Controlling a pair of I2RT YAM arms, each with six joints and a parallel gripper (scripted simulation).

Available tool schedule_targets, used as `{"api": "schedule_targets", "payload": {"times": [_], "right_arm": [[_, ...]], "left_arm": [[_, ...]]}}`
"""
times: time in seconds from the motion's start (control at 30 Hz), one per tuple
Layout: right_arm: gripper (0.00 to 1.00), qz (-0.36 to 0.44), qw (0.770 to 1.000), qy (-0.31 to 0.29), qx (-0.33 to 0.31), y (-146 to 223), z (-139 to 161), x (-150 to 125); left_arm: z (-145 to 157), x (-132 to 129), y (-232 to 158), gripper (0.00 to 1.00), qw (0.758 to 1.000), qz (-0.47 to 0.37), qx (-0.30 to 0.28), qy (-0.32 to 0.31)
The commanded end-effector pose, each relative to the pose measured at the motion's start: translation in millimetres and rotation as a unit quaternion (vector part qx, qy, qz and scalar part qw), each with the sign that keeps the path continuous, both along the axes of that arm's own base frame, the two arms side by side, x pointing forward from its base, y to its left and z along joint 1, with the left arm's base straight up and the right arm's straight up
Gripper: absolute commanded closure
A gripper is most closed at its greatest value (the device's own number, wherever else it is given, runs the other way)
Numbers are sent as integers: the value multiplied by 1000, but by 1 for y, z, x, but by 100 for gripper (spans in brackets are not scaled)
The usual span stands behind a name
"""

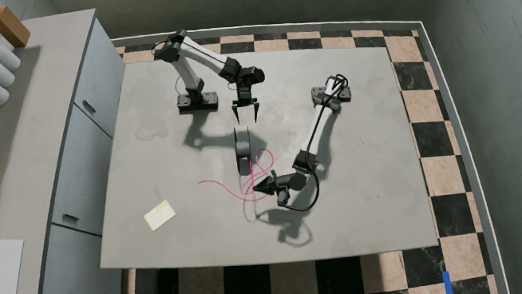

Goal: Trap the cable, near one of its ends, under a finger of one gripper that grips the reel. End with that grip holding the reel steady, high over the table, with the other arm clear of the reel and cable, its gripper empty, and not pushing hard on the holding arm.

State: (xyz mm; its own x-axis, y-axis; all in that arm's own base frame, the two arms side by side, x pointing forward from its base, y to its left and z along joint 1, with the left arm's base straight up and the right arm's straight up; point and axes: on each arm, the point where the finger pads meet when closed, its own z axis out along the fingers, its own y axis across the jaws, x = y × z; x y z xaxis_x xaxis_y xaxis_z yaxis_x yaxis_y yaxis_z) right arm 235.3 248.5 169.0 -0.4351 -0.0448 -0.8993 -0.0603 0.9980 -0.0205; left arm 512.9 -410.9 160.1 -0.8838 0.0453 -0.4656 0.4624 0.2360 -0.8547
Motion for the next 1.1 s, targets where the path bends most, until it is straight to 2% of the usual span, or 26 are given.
{"api": "schedule_targets", "payload": {"times": [0.0, 0.2, 0.27, 0.6, 0.63, 0.8, 0.83, 0.9, 1.07], "right_arm": [[29, -15, 1000, -11, 19, 1, 15, 5], [29, -15, 1000, -11, 19, 1, 15, 5], [29, -15, 1000, -11, 19, 2, 15, 5], [29, -11, 1000, -9, 17, 4, 13, 20], [29, -11, 1000, -7, 13, 2, 9, 20], [29, -11, 1000, -8, 15, 2, 9, 24], [29, -11, 1000, -8, 14, 2, 8, 26], [29, -11, 1000, -7, 13, 2, 5, 29], [29, -11, 1000, -5, 8, 1, -2, 34]], "left_arm": [[15, 6, -16, 100, 999, -17, -32, -15], [14, 8, -18, 100, 999, -19, -35, -19], [34, 8, -17, 100, 998, -15, -39, -35], [34, 8, -16, 100, 999, -14, -39, -35], [23, 8, -18, 100, 999, -17, -35, -22], [32, 10, -20, 100, 999, -13, -35, -22], [41, 10, -19, 100, 999, -9, -40, -30], [65, 7, -17, 100, 998, 1, -51, -47], [58, -9, -15, 100, 999, 13, -41, -11]]}}
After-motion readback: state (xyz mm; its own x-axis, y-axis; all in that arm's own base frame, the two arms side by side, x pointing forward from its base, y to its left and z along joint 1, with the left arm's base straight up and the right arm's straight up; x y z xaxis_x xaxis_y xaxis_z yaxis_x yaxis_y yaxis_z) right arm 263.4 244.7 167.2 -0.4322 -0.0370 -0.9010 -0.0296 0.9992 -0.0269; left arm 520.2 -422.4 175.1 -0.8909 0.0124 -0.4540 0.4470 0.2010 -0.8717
